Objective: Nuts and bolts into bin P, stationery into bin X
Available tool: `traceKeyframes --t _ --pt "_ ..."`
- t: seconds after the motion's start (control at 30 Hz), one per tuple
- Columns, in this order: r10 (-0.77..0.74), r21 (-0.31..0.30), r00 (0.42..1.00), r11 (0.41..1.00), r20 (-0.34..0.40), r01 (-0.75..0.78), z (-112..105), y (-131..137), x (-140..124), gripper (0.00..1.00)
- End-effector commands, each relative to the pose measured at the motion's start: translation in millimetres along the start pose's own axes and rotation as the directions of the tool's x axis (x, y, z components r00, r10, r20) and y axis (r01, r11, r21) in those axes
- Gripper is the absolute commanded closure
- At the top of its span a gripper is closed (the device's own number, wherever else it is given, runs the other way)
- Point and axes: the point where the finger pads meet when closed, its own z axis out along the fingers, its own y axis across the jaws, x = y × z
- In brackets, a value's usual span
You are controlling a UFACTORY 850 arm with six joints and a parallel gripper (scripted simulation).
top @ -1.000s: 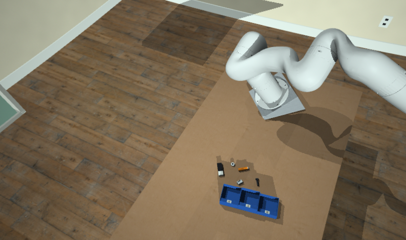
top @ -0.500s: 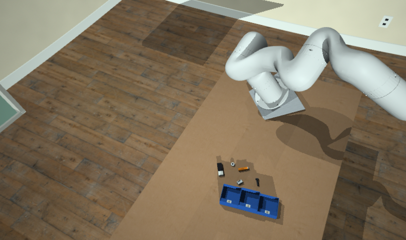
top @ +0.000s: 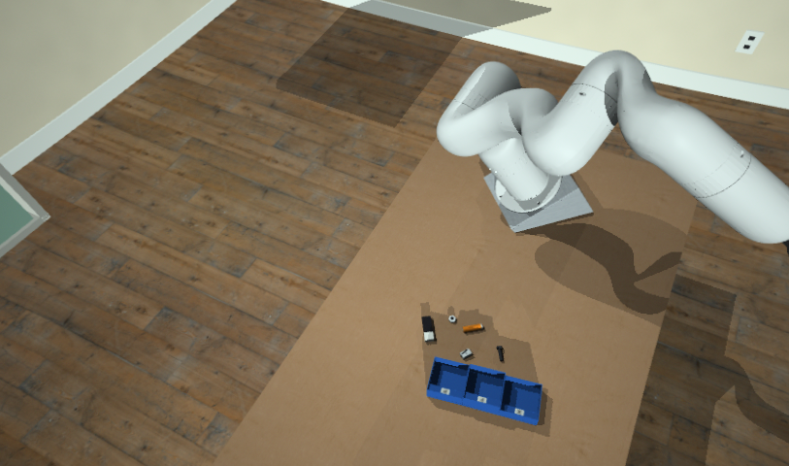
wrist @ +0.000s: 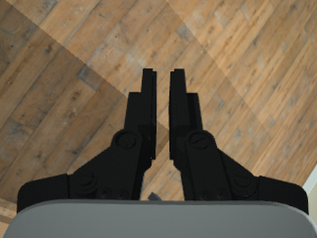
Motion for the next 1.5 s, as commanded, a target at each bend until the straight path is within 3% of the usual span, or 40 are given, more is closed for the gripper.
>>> traceKeyframes --t 0.0,0.07,0.17,0.33,0.47,0.57,0.67,0.8,0.9,1.0,1.13,1.23,1.3,1.47 --pt "0.058 -0.011 0.998 0.998 0.02 -0.058 -14.4 4.4 -27.2 0.93" --pt "0.058 -0.011 0.998 0.998 0.02 -0.058 -14.4 4.4 -27.2 0.93" --pt "0.187 -0.007 0.981 0.982 0.059 -0.187 -25.0 5.2 -49.8 0.93" --pt "0.187 -0.007 0.981 0.982 0.059 -0.187 -34.0 6.0 -69.2 0.93" --pt "0.187 -0.007 0.981 0.982 0.059 -0.187 -34.0 6.0 -69.2 0.93" --pt "0.312 -0.011 0.945 0.95 0.098 -0.312 -45.2 5.1 -91.5 0.93" --pt "0.312 -0.011 0.945 0.95 0.098 -0.312 -54.7 4.4 -110.4 0.93" --pt "0.312 -0.011 0.945 0.95 0.098 -0.312 -54.7 4.4 -110.4 0.93" --pt "0.431 -0.022 0.892 0.902 0.137 -0.432 -66.4 1.8 -132.3 0.93" --pt "0.431 -0.022 0.892 0.902 0.137 -0.432 -76.1 -0.4 -150.5 0.93" --pt "0.431 -0.022 0.892 0.902 0.137 -0.432 -76.1 -0.3 -150.5 0.93" --pt "0.542 -0.041 0.822 0.838 0.173 -0.544 -88.3 -4.7 -171.9 0.93" --pt "0.542 -0.041 0.822 0.838 0.173 -0.544 -96.5 -7.5 -186.2 0.93" --pt "0.542 -0.041 0.822 0.838 0.173 -0.544 -98.3 -8.2 -189.4 0.93"
